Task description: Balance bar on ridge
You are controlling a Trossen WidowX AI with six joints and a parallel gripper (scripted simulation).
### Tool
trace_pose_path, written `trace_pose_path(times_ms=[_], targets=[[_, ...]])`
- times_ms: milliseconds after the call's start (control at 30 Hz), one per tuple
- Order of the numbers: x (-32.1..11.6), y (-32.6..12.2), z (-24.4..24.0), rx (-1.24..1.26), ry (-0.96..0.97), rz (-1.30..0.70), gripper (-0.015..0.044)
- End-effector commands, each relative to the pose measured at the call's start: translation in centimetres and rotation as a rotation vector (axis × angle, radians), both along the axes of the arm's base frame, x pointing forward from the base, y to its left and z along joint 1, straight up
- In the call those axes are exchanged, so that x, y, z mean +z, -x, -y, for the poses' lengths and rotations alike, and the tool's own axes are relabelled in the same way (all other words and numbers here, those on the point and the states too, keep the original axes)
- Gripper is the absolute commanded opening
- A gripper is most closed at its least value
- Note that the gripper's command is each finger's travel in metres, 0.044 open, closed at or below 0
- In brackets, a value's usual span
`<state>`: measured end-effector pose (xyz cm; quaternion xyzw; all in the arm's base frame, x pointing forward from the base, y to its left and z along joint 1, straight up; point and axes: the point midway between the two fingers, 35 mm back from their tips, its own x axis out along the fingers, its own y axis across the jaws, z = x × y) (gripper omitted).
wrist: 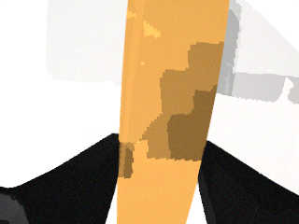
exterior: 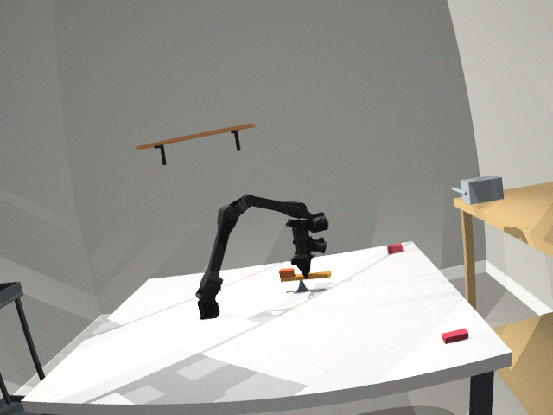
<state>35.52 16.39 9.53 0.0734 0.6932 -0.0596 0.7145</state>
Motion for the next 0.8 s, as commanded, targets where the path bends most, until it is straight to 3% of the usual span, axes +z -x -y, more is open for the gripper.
trace_pose_path(times_ms=[0, 700, 767], targets=[[-0.02, 0.00, 0.00, 0.000, 0.000, 0.000, 0.0000], [-0.02, 0.00, 0.00, 0.000, 0.000, 0.000, 0.0000], [-0.02, 0.00, 0.00, 0.000, 0.000, 0.000, 0.0052]])
